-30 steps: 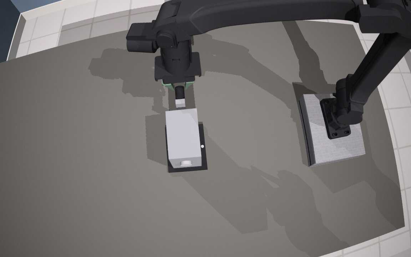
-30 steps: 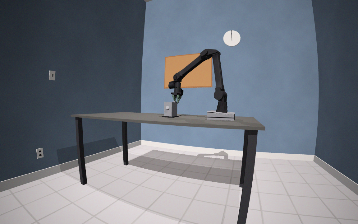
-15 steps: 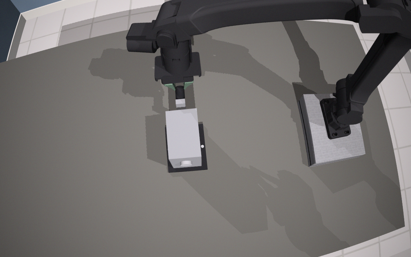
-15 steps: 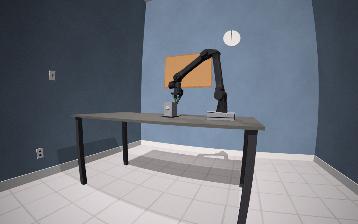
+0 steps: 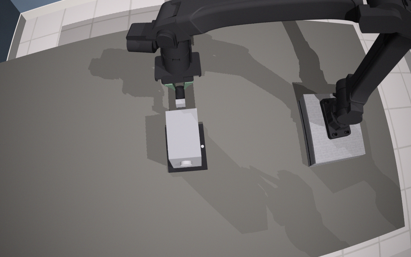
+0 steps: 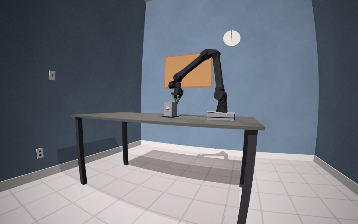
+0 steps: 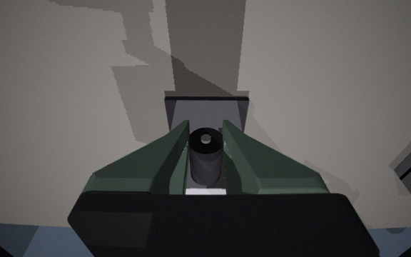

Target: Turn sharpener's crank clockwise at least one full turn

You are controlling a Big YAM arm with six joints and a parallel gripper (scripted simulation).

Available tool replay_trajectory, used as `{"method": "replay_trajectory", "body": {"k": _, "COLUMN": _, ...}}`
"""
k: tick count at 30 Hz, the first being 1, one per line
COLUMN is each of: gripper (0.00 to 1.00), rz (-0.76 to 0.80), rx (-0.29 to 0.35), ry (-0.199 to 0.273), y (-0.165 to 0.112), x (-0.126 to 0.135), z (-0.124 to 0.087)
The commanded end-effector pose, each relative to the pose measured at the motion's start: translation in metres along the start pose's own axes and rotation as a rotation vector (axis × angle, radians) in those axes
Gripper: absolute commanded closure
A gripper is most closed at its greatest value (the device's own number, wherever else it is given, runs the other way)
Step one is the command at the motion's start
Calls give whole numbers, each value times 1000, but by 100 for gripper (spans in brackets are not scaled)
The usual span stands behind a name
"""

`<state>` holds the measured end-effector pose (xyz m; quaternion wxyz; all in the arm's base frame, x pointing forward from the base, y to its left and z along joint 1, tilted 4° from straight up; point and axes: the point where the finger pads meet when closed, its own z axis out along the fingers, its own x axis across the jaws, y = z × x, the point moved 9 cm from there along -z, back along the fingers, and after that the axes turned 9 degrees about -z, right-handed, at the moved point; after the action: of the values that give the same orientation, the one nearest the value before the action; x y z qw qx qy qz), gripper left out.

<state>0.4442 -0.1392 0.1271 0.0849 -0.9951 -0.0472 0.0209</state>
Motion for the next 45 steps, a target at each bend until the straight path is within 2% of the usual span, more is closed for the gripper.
{"method": "replay_trajectory", "body": {"k": 1, "gripper": 85, "rz": 1, "rx": -13, "ry": 30, "y": 4, "x": 20, "z": -5}}
{"method": "replay_trajectory", "body": {"k": 17, "gripper": 85, "rz": 0, "rx": -10, "ry": 27, "y": 6, "x": 40, "z": -1}}
{"method": "replay_trajectory", "body": {"k": 27, "gripper": 85, "rz": -5, "rx": -15, "ry": 39, "y": 9, "x": 54, "z": 9}}
{"method": "replay_trajectory", "body": {"k": 45, "gripper": 85, "rz": -1, "rx": -15, "ry": 38, "y": 15, "x": 64, "z": 30}}
